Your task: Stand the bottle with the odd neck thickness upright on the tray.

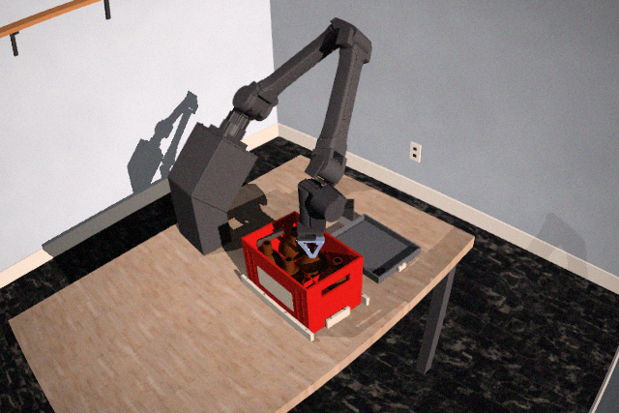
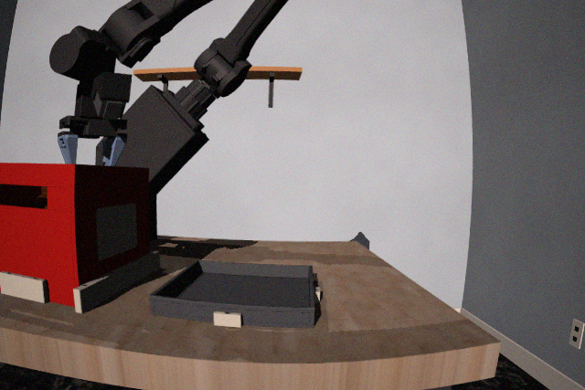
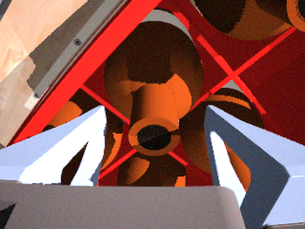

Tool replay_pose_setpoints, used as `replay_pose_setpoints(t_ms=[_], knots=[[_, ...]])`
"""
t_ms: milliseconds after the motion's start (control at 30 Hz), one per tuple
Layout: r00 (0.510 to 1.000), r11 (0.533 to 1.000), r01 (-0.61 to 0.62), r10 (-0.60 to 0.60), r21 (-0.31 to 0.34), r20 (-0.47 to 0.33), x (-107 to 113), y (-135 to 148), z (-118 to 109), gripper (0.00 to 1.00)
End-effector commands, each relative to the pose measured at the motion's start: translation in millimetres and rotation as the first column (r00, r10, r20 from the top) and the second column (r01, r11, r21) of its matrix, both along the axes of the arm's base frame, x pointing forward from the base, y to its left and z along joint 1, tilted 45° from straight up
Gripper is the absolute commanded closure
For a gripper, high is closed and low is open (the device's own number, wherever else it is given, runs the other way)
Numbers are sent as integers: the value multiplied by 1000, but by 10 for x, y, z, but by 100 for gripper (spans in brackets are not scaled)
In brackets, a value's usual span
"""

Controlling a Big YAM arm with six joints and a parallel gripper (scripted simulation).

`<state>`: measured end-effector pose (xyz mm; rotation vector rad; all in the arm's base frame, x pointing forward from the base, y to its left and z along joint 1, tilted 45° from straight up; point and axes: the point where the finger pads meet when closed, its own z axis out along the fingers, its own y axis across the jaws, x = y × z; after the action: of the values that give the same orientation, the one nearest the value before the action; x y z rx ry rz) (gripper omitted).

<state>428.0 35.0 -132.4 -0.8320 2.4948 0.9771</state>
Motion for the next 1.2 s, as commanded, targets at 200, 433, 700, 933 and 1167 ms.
replay_pose_setpoints(t_ms=[200, 433, 700, 933, 1167], knots=[[1000, 1000, -9, 9, 3, -12, -43, 66, -100, 39], [1000, 1000, -1, 1, 5, -15, -57, -18, -84, 39], [1000, 1000, 15, -15, -5, 20, 60, -184, 125, 39], [999, 1000, 15, -14, -10, 35, 117, -351, 292, 39], [999, 1000, 15, -14, -12, 36, 103, -481, 421, 39]])
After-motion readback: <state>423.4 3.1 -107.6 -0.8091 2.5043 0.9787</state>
